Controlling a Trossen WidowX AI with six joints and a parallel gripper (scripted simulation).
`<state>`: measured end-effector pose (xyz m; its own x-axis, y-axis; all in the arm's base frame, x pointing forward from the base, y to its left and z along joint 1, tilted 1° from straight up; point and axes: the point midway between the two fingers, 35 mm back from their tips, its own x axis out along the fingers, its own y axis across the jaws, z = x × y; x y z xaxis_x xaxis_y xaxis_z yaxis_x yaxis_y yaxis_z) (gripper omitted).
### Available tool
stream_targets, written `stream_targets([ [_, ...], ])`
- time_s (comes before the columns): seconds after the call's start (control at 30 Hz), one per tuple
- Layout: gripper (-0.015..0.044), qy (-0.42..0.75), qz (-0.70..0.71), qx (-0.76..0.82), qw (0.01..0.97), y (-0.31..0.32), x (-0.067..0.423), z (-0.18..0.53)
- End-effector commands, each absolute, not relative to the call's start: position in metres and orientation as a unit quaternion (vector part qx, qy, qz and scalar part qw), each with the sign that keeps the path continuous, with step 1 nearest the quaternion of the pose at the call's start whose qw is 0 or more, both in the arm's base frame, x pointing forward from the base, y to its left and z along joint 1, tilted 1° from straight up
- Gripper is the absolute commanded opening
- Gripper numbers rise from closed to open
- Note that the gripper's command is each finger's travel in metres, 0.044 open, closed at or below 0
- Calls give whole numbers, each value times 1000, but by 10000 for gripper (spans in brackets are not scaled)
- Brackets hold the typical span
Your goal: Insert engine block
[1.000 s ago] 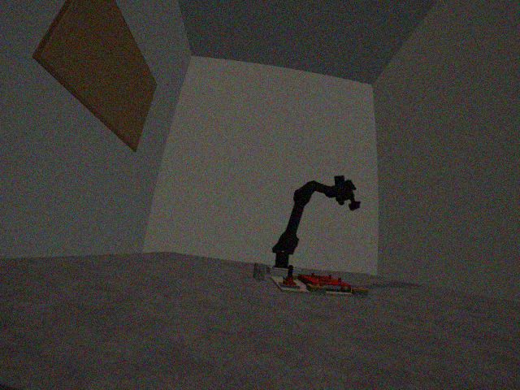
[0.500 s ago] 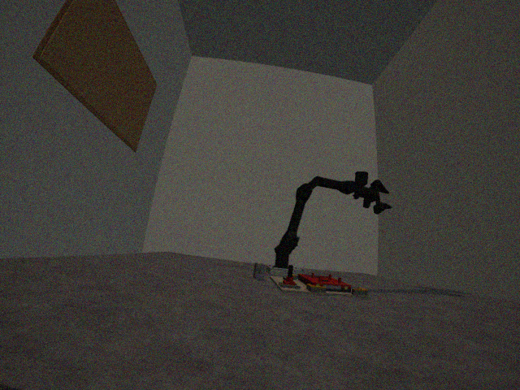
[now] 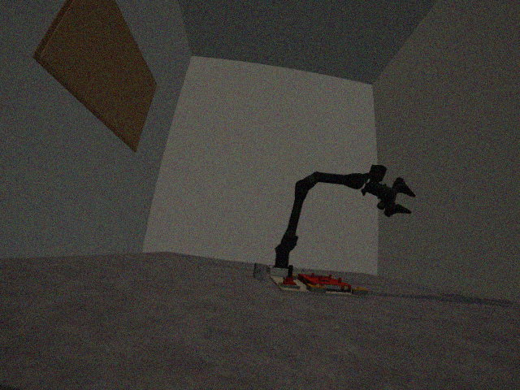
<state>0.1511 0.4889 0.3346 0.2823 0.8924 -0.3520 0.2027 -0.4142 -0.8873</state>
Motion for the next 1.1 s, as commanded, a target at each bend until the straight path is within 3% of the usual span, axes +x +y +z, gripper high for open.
stream_targets([
  [0.0, 440, -336, 450, -735, 380, 460, 198, 323],
  [0.53, 440, -73, 441, -800, 400, 296, 344, 252],
  [1.07, 440, 182, 471, -766, 397, 96, 375, 185],
])
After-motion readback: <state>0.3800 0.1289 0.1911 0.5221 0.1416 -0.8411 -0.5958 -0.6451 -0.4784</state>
